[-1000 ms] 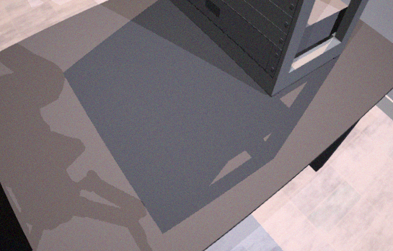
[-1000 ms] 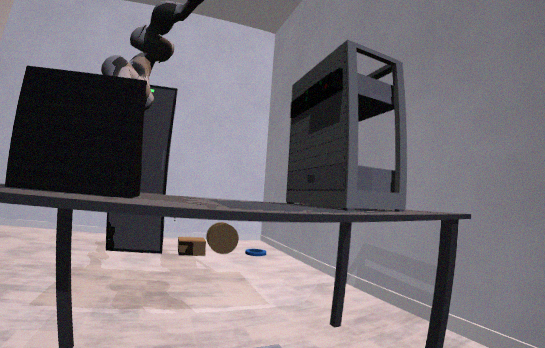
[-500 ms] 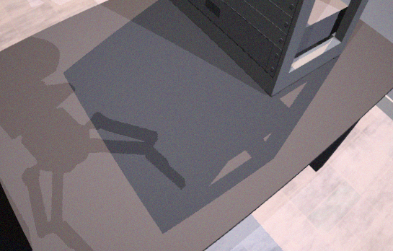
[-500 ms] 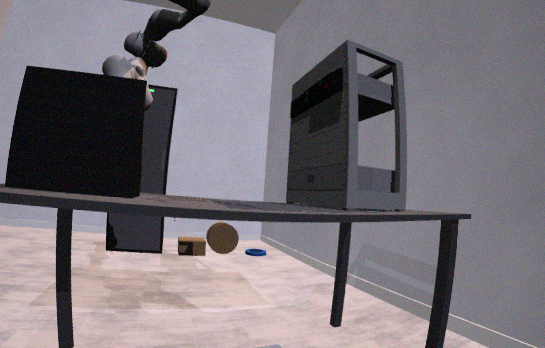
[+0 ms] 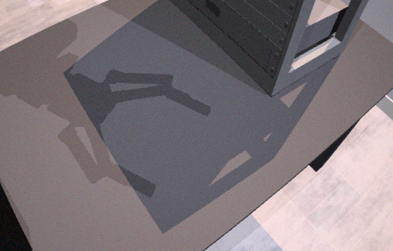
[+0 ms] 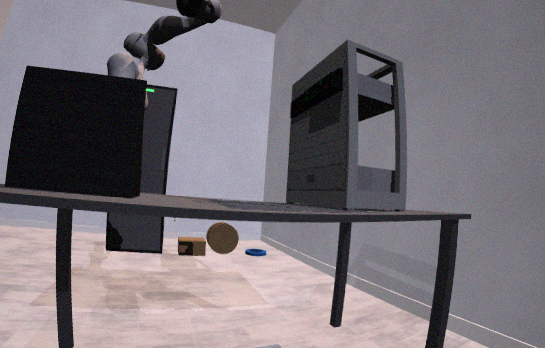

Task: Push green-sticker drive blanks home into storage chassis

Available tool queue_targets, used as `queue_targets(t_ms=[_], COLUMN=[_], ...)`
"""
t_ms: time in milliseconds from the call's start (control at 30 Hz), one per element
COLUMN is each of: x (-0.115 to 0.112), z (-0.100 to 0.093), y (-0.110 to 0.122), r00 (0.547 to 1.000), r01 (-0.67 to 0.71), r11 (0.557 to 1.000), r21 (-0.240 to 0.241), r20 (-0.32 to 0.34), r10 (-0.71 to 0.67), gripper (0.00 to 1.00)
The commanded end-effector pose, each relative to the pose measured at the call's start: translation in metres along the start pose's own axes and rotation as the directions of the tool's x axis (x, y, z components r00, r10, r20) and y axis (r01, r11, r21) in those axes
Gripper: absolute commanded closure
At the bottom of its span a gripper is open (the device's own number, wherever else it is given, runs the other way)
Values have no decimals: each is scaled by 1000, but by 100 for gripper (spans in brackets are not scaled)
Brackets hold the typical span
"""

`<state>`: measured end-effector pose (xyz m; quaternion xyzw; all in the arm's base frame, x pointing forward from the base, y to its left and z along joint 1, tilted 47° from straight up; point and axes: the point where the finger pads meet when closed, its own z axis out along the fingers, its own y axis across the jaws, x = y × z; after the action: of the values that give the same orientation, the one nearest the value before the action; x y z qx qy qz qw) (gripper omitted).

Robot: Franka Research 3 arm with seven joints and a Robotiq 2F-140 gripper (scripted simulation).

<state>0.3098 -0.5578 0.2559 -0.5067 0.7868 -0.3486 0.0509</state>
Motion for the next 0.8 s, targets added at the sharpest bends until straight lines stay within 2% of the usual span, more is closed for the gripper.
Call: queue_targets(t_ms=[0, 33, 100, 133, 233, 267, 367, 400, 567, 633, 700, 733, 767], x=[6, 0, 0, -6, -6, -12, -12, -19, -19, -33, -33, -41, -41], z=[-3, -3, -3, -3, -3, -3, -3, -3, -3, -3, -3, -3, -3], y=[-10, -16, -16, -22, -22, -28, -28, -34, -34, -44, -44, -49, -49], r00=[998, 999, 999, 999, 999, 999, 999, 999, 999, 998, 998, 997, 997], r01=[62, 51, 51, 40, 40, 28, 28, 15, 15, -13, -13, -28, -28], r11=[991, 988, 988, 984, 984, 979, 979, 974, 974, 962, 962, 955, 955], r21=[121, 149, 149, 176, 176, 202, 202, 227, 227, 274, 274, 297, 297], r20=[-2, 5, 5, 13, 13, 22, 22, 33, 33, 57, 57, 71, 71], r10=[-62, -52, -52, -43, -43, -33, -33, -23, -23, -3, -3, 7, 7], gripper=[0, 0, 0, 0, 0, 0, 0, 0, 0, 0, 0, 0, 0])
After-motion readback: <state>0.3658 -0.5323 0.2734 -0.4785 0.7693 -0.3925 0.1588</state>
